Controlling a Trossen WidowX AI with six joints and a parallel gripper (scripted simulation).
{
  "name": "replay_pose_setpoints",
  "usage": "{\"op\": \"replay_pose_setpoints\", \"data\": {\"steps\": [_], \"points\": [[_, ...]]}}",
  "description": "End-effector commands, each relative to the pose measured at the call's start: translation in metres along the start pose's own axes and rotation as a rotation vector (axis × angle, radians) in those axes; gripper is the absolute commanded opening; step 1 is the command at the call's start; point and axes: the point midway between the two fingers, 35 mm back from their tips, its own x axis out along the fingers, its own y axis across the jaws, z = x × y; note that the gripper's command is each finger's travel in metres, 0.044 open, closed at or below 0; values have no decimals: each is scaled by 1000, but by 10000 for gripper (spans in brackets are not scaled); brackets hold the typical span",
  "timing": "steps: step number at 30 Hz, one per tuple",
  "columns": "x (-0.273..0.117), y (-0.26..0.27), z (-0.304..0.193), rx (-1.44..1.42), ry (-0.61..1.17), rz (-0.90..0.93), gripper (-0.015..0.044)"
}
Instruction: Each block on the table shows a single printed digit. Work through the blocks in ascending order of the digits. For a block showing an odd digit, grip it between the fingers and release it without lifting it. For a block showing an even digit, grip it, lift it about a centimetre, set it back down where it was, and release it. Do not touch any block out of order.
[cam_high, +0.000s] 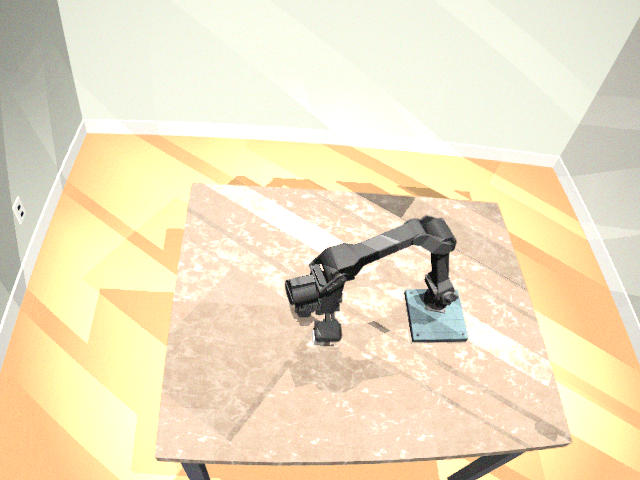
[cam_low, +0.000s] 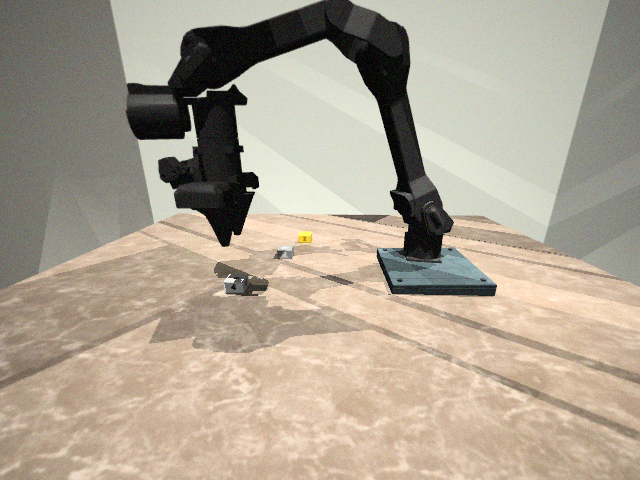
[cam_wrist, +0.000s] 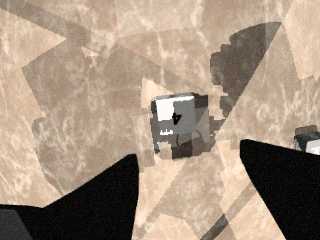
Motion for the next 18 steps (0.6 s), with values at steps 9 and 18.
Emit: {"op": "replay_pose_setpoints", "data": {"steps": [9,18], "points": [[-37,-1,-2,1,-22,1,120],[-38,-91,-23,1,-19,-8,120]]}}
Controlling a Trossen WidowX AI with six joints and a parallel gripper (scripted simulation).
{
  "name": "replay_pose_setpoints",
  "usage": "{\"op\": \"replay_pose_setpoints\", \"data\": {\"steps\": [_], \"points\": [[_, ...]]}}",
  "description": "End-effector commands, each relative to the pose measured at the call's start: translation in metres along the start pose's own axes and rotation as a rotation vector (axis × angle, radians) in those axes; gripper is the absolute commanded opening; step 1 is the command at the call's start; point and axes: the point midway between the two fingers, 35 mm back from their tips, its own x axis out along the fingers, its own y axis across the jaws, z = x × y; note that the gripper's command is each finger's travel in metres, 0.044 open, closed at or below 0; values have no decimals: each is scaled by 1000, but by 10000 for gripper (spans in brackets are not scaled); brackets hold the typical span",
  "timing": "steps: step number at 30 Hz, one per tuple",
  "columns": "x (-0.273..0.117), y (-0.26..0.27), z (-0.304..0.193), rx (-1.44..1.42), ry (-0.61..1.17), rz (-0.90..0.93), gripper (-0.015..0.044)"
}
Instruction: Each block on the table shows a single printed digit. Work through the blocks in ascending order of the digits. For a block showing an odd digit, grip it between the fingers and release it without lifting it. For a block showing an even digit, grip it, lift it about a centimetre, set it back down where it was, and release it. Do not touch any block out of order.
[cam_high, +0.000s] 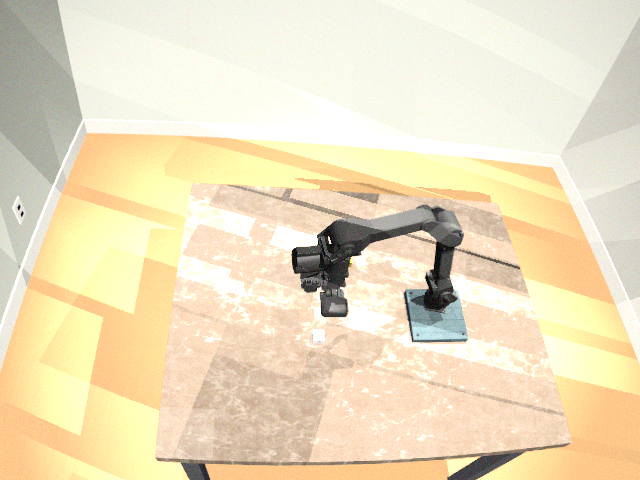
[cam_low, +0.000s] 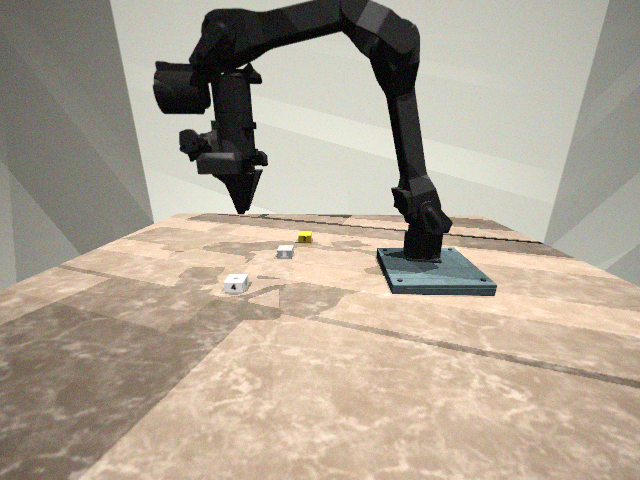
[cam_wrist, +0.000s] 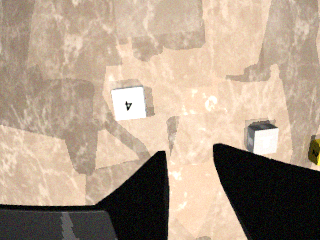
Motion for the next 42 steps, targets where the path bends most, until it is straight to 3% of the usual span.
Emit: {"op": "replay_pose_setpoints", "data": {"steps": [1,4,8,10,15,19,42], "points": [[-2,-59,-20,21,-4,-6,120],[-1,-97,-42,21,-3,-9,120],[0,-104,-48,21,-3,-10,120],[8,-104,-46,21,-3,-10,172],[72,-105,-46,21,-3,-10,304],[81,-105,-48,21,-3,-10,400],[113,-105,-47,21,-2,-9,400]]}}
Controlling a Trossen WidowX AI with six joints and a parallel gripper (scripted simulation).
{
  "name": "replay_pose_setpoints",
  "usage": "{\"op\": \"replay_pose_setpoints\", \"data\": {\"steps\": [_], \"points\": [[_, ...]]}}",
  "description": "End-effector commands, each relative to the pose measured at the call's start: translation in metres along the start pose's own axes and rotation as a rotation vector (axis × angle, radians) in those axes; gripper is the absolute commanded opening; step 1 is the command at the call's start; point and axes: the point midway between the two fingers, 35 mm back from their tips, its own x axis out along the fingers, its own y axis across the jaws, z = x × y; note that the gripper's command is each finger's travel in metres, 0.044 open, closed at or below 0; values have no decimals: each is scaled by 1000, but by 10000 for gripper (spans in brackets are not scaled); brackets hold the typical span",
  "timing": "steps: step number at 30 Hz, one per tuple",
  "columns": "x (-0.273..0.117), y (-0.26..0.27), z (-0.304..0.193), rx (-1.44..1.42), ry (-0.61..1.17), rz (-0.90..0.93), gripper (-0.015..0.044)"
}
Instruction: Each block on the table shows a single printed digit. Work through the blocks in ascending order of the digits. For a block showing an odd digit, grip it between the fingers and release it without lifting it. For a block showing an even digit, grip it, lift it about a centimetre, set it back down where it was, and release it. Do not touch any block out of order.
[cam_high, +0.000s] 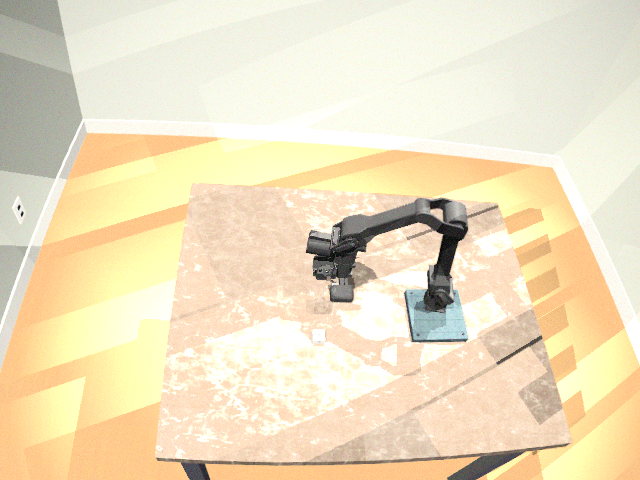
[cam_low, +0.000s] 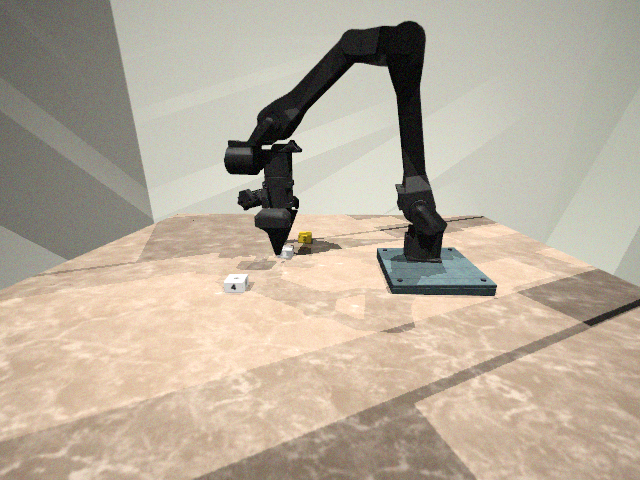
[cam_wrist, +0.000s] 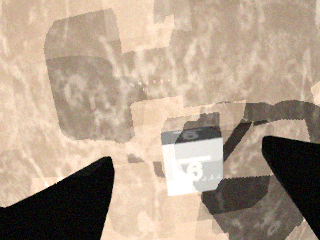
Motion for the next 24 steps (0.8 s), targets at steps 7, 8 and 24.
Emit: {"op": "replay_pose_setpoints", "data": {"steps": [7,8,24], "points": [[12,1,-2,-2,11,6,321],[12,1,-2,-2,11,6,295],[12,1,-2,-2,11,6,120]]}}
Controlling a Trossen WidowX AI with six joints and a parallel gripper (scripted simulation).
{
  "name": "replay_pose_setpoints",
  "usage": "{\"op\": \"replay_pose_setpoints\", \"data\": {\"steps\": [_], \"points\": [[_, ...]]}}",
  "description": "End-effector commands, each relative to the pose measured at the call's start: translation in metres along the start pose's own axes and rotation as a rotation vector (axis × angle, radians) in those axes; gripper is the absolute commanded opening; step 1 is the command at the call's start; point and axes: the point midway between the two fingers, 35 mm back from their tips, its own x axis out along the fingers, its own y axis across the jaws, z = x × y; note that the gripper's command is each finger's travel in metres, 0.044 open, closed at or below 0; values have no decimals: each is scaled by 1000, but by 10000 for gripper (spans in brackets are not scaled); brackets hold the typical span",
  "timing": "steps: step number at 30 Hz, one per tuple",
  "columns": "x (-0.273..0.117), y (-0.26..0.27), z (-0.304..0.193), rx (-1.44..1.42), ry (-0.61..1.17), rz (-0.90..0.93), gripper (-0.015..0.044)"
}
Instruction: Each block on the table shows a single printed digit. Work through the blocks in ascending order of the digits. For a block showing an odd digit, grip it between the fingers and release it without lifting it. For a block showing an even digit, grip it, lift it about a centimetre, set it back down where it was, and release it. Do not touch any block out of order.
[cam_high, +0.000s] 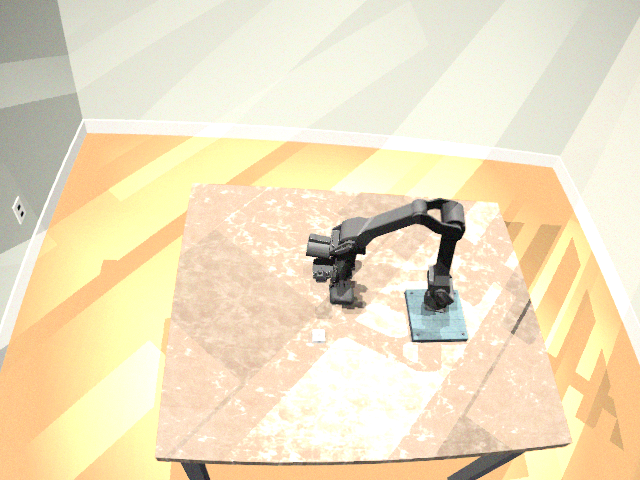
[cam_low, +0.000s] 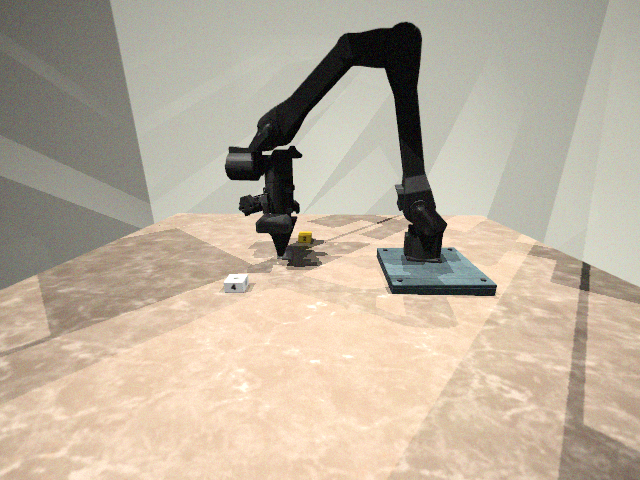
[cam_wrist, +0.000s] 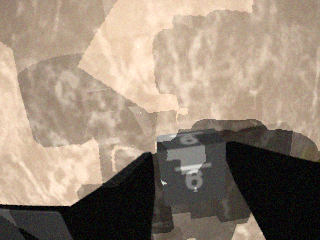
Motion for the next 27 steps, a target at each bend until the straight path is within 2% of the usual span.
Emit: {"op": "replay_pose_setpoints", "data": {"steps": [1,24,27], "points": [[1,1,0,-2,0,3,120],[1,1,0,-2,0,3,120],[1,1,0,-2,0,3,199]]}}
